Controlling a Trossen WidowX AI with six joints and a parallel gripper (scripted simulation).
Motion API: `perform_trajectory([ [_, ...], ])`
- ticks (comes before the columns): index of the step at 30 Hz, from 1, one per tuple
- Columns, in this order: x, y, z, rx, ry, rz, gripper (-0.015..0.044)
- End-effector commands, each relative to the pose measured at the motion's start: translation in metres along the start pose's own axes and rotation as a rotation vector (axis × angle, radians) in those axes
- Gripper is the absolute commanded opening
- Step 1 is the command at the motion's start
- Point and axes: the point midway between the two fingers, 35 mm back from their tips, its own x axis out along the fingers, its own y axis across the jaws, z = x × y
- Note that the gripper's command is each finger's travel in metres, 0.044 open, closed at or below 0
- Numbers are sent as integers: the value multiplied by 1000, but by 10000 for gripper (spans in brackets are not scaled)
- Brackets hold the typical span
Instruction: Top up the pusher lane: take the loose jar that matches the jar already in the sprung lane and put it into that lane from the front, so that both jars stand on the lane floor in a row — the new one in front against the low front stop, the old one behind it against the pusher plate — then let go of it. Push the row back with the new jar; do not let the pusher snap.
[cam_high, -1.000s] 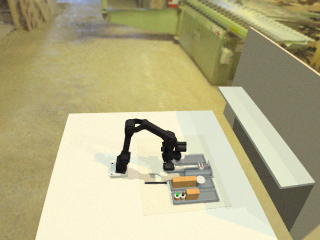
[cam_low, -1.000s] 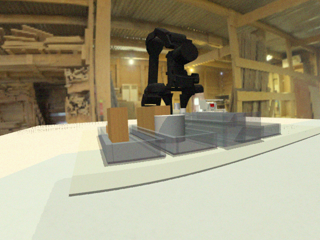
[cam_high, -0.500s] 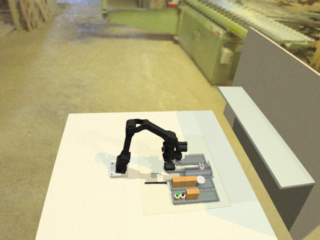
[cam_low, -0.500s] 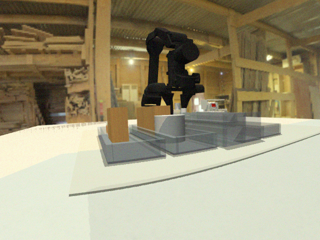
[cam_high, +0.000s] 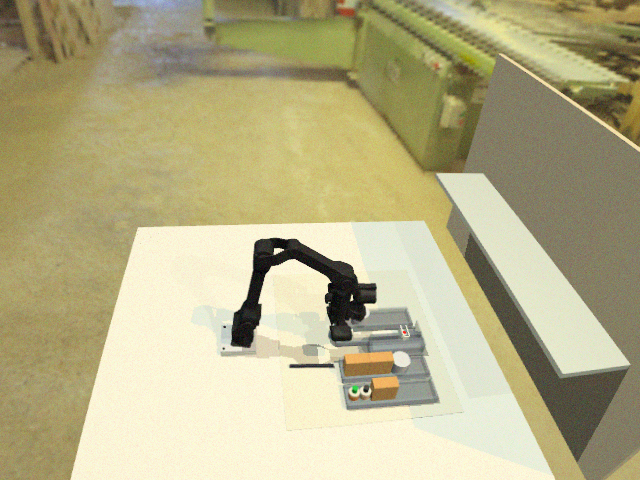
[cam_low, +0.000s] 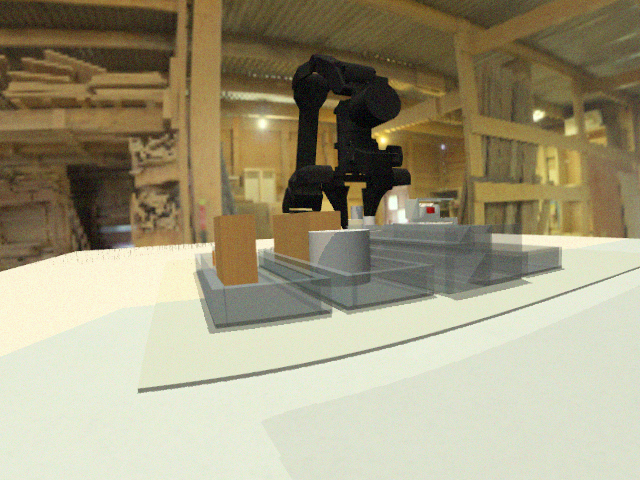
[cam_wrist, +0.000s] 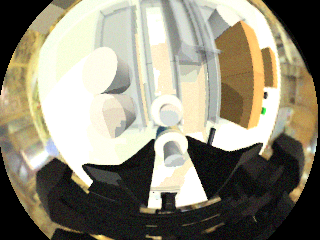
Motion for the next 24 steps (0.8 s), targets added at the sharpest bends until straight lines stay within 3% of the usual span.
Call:
perform_trajectory([
  [1,-4,0,9,0,-28,1,0],
  [24,-5,0,17,0,-28,1,0],
])
